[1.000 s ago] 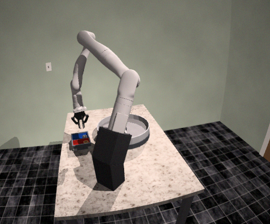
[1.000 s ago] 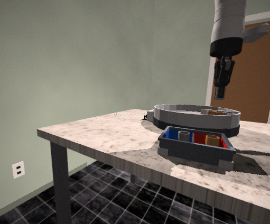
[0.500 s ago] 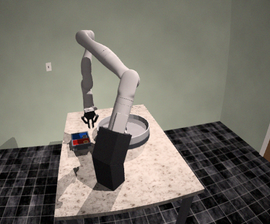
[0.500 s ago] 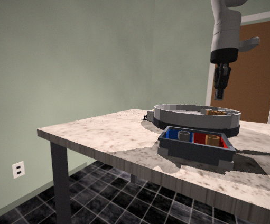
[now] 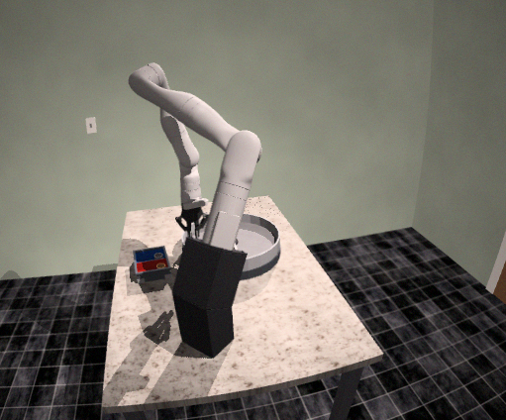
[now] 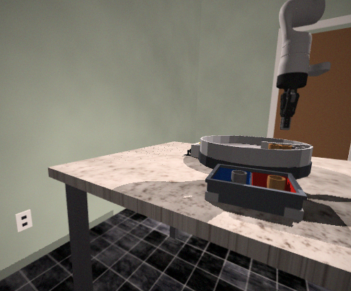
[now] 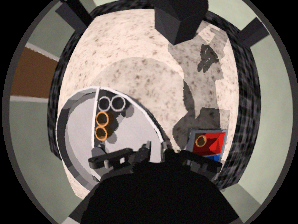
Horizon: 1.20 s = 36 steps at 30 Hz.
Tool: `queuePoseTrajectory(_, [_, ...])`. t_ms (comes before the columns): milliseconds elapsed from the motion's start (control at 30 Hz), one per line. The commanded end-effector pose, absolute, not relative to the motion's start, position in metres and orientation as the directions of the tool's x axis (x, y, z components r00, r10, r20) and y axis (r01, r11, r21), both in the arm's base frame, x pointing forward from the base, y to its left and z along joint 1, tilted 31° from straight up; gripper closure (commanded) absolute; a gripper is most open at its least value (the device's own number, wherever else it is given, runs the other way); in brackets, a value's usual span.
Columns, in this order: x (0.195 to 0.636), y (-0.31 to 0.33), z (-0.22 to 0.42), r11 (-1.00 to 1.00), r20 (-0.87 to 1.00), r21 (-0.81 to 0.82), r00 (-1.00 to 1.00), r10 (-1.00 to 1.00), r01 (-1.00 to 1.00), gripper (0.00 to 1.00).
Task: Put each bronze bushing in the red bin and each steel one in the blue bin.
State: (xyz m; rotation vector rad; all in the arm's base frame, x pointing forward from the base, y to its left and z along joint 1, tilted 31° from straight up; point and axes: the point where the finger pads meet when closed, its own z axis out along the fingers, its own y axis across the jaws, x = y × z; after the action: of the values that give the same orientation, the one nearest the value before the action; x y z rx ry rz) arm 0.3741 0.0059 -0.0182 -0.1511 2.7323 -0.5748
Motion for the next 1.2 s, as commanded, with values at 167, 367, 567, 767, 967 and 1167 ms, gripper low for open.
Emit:
queuePoseTrajectory(167, [0.359,-0.061,-0.005,0.905,-0.298,-0.424,-0.94,-0.167,-0.026,0.82])
queuePoseTrajectory(367, [0.357,-0.072,-0.002,0.905,-0.298,-0.424,-0.94,-0.167,-0.026,0.82])
queuePoseTrajectory(567, [0.351,-0.116,0.011,0.906,-0.299,-0.423,-0.94,-0.166,-0.026,0.82])
queuePoseTrajectory(767, [0.351,-0.116,0.011,0.906,-0.299,-0.423,-0.94,-0.166,-0.026,0.82])
queuePoseTrajectory(967, [0.352,-0.116,0.009,0.906,-0.299,-0.423,-0.939,-0.169,-0.028,0.82])
queuePoseTrajectory(1167, [0.356,-0.121,-0.001,0.906,-0.299,-0.423,-0.939,-0.168,-0.027,0.82])
